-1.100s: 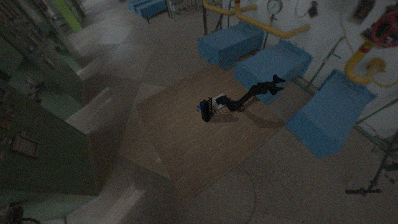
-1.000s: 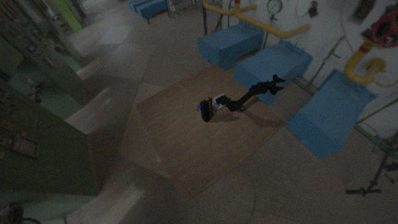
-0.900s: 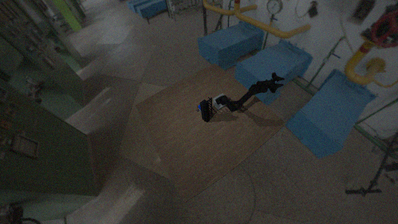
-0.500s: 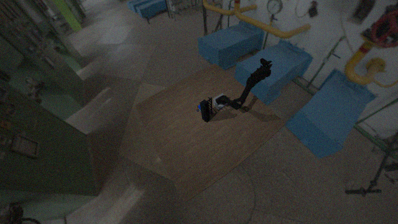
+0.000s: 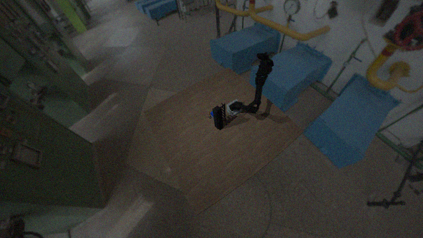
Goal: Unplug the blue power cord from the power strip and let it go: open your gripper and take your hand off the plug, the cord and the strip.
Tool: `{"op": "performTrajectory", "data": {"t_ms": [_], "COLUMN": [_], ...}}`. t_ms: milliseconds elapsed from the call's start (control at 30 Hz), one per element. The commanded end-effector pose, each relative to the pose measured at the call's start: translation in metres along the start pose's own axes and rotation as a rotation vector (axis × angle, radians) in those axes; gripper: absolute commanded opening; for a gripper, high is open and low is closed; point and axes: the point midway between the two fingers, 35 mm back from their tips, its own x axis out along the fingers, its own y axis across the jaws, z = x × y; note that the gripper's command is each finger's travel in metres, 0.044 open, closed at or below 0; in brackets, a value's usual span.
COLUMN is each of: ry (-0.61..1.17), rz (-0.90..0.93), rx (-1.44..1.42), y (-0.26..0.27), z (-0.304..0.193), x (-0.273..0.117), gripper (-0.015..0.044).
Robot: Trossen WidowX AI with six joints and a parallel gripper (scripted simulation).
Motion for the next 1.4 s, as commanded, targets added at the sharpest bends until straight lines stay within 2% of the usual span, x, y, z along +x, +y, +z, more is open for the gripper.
{"op": "performTrajectory", "data": {"t_ms": [0,267,533,733,967,1200,1367], "ry": [0.188,0.571,0.953,1.246,1.581,1.897,2.115], "rz": [0.078,0.228,0.353,0.422,0.454,0.412,0.306], "rx": [-0.042,-0.124,-0.239,-0.359,-0.537,-0.765,-0.987], "y": [0.031,0.089,0.128,0.139,0.128,0.09,0.046], "z": [-0.063,-0.188,-0.299,-0.369,-0.428,-0.457,-0.459], "x": [0.002,-0.03,-0.105,-0.183,-0.288,-0.393,-0.469], "gripper": [0.016,0.016,0.016,0.016,0.016,0.016,0.016]}}
